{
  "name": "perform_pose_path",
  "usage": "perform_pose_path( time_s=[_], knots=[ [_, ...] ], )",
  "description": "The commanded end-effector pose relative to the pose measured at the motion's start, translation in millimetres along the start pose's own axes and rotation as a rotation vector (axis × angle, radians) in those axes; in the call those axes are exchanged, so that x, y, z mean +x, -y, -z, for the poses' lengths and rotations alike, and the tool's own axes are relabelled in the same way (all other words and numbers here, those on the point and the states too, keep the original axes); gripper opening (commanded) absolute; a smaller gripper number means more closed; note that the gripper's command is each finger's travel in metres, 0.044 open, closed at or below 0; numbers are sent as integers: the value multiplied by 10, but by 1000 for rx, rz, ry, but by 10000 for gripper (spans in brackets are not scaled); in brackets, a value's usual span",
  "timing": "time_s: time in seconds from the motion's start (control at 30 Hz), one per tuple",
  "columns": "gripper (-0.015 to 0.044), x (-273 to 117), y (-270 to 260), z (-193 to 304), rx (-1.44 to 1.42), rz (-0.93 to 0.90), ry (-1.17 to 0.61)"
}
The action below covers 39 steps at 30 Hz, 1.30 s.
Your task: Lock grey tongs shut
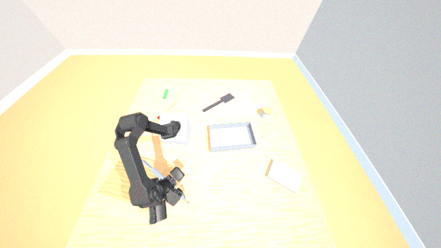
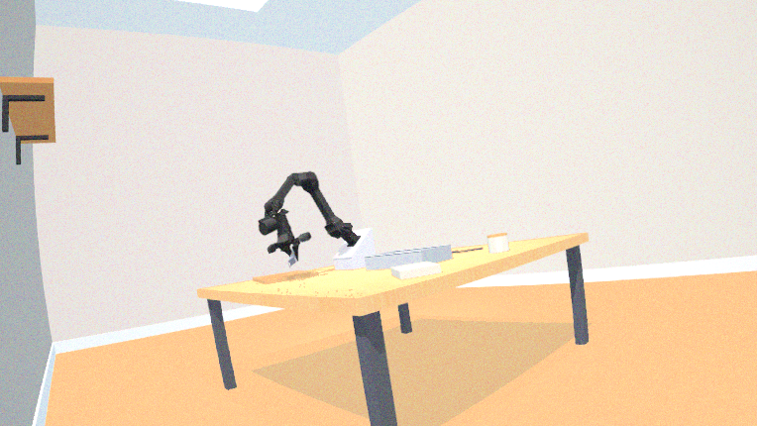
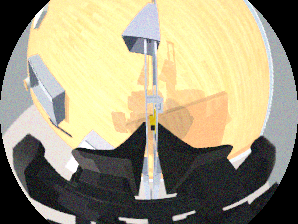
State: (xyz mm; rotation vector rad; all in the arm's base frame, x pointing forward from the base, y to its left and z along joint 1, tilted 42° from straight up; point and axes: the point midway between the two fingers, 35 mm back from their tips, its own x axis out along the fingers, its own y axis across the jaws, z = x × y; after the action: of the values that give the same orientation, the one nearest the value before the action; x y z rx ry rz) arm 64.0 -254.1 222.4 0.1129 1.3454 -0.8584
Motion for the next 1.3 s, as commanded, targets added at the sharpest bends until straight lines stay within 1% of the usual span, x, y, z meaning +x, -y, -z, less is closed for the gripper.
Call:
perform_pose_path(
  time_s=[0.0,0.67,1.27],
  knots=[
    [-150,20,63,74,-14,-16,-1],
    [-150,59,446,521,-72,-57,34],
    [-150,7,731,967,-129,-33,96]
  ],
)
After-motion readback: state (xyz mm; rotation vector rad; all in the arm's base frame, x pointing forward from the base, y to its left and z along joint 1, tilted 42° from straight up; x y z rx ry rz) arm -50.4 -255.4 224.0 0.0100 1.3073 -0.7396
